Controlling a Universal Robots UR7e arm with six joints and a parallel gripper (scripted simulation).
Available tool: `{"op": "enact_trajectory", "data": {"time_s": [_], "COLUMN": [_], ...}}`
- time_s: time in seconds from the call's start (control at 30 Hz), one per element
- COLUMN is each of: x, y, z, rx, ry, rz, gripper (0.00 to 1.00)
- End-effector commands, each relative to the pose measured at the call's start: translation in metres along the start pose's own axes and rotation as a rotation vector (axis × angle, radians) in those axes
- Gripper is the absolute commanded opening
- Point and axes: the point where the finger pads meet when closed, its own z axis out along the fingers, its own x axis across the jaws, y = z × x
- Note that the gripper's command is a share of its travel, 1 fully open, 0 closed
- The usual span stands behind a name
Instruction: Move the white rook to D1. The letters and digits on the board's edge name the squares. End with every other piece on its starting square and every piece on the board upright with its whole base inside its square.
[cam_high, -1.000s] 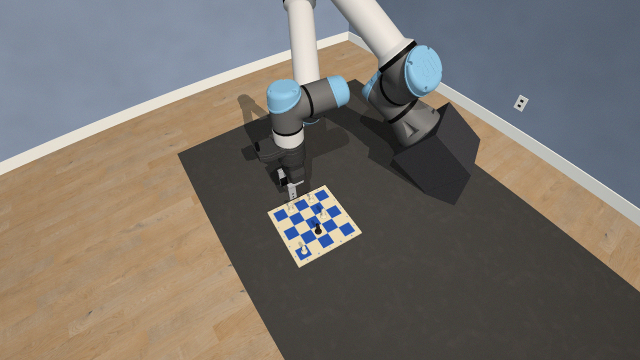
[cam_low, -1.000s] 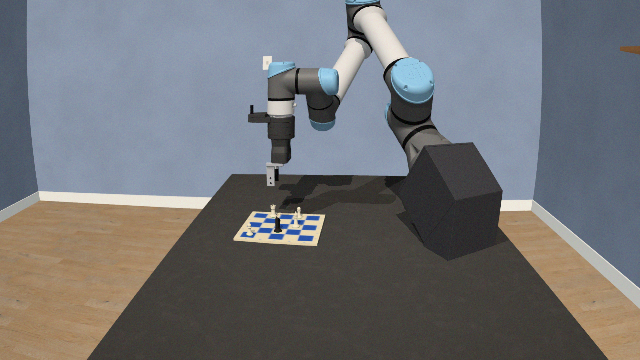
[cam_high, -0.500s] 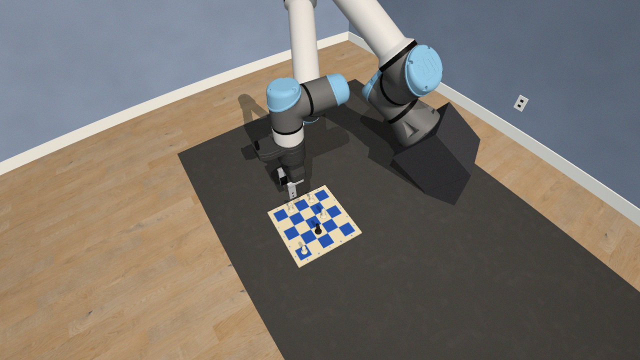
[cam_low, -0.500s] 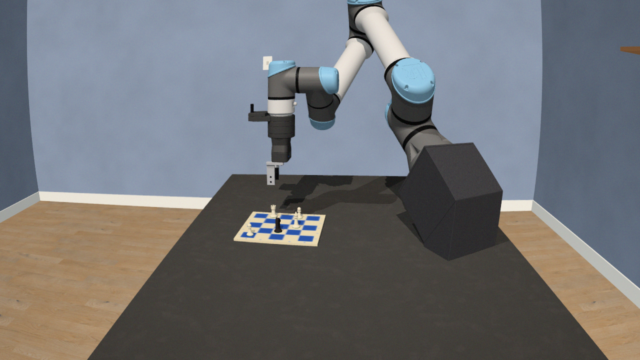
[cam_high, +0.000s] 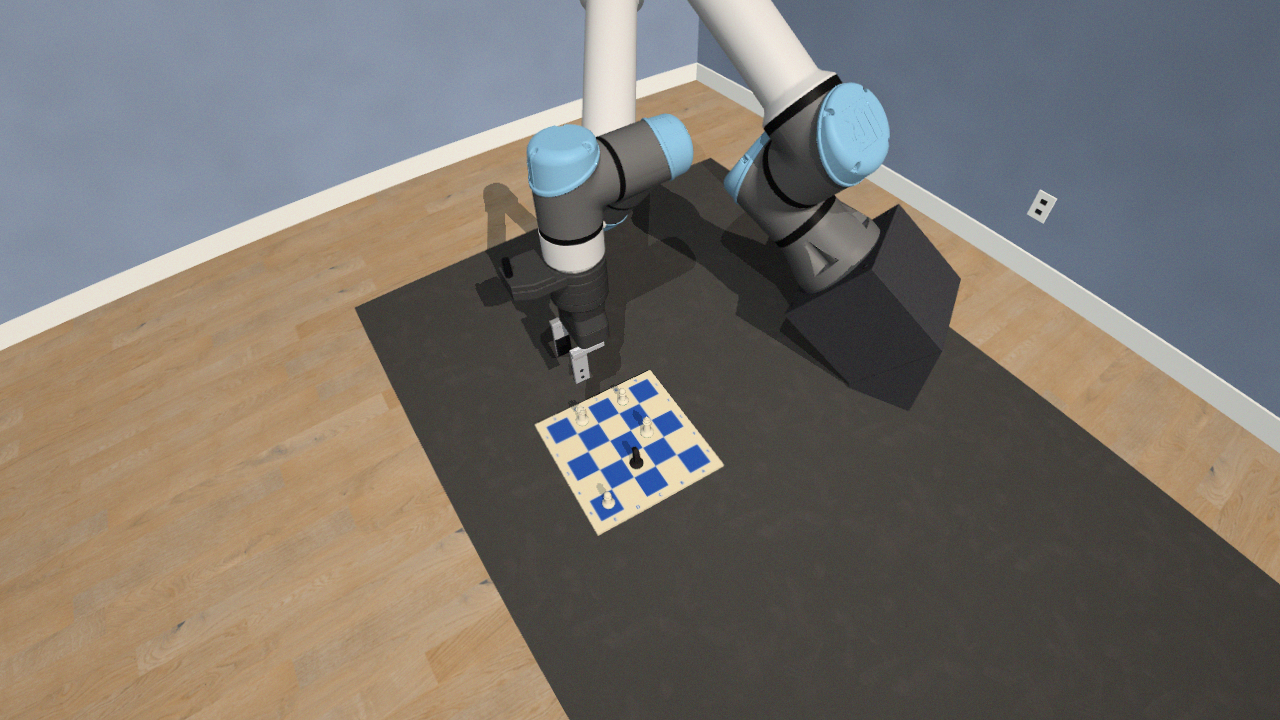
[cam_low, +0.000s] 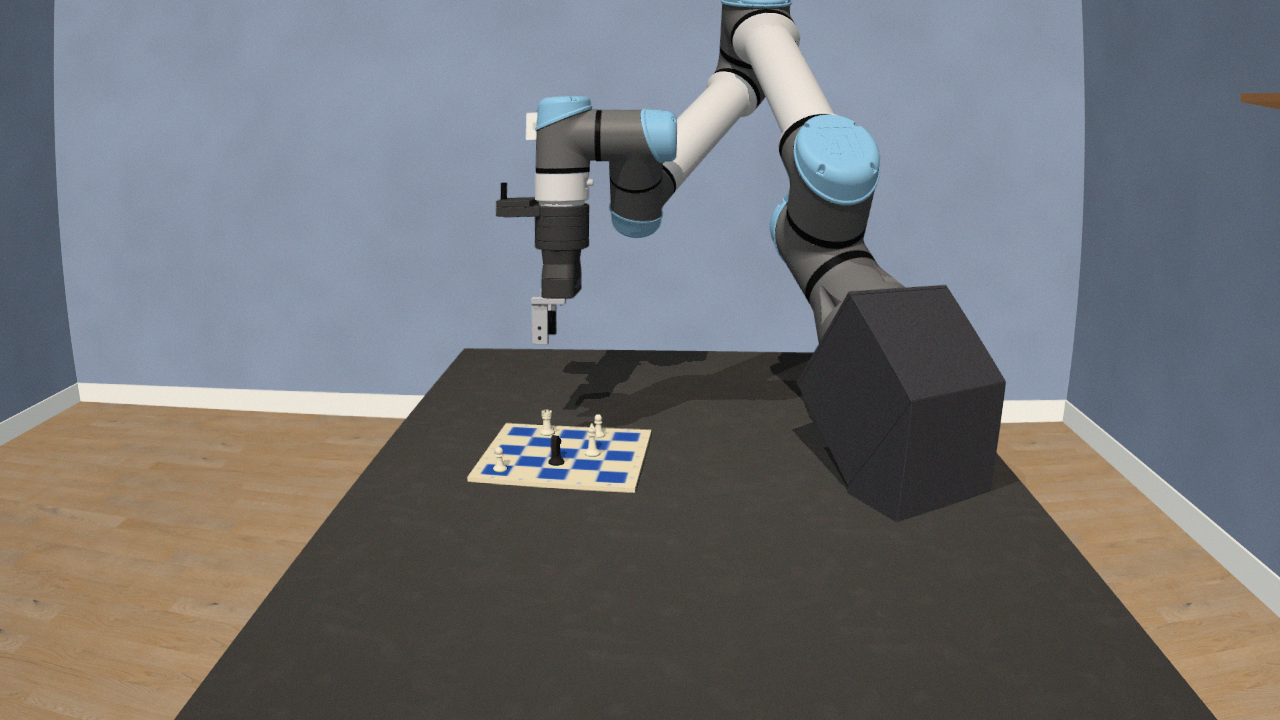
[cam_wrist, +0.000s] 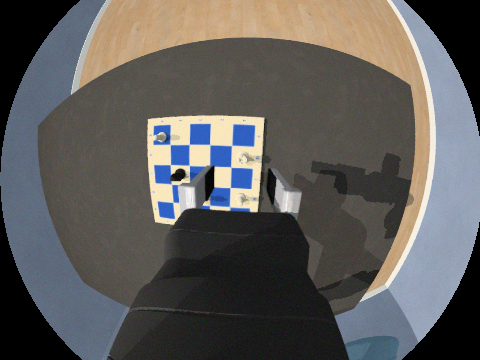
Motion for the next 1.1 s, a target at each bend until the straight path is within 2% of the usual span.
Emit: {"op": "enact_trajectory", "data": {"time_s": [0.0,0.17,0.4,1.07], "x": [0.001,0.001,0.001,0.000], "y": [0.000,0.000,-0.001,0.001], "z": [-0.021,-0.032,-0.038,-0.037], "rx": [-0.001,-0.001,-0.001,-0.005], "ry": [0.002,0.001,0.001,0.002], "rz": [0.002,0.002,0.002,-0.001], "gripper": [1.00,1.00,1.00,1.00]}}
